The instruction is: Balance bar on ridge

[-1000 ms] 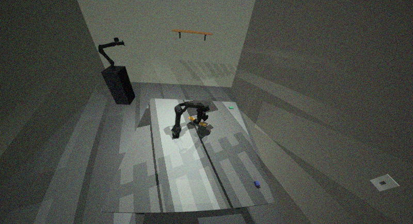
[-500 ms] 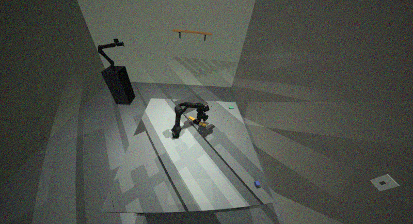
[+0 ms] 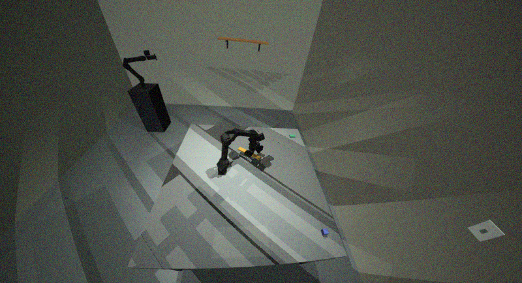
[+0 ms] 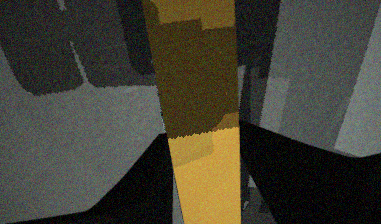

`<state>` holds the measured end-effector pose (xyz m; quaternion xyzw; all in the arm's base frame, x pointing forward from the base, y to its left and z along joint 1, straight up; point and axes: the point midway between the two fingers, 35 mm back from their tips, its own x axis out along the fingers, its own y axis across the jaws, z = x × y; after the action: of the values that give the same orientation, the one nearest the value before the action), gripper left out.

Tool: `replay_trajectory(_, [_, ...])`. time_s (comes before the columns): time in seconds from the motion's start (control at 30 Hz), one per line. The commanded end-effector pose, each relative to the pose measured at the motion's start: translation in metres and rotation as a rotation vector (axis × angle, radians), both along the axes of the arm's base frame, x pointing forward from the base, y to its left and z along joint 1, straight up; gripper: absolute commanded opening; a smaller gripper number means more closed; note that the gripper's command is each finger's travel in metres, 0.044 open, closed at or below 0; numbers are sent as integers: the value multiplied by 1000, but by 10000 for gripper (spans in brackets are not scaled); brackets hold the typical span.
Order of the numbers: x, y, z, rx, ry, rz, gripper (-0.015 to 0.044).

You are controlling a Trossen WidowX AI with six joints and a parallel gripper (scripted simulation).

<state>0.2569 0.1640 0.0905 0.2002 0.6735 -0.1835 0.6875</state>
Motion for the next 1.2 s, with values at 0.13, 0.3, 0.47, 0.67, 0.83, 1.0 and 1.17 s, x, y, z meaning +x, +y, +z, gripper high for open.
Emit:
replay_trajectory(0.13, [0, 0, 0, 0, 0, 0, 171])
replay_trajectory(0.3, [0, 0, 0, 0, 0, 0, 172])
replay_trajectory(0.47, [0, 0, 0, 0, 0, 0, 173])
replay_trajectory(0.67, [0, 0, 0, 0, 0, 0, 185])
replay_trajectory(0.83, [0, 0, 0, 0, 0, 0, 185])
replay_trajectory(1.0, [0, 0, 0, 0, 0, 0, 211])
replay_trajectory(1.17, [0, 0, 0, 0, 0, 0, 343])
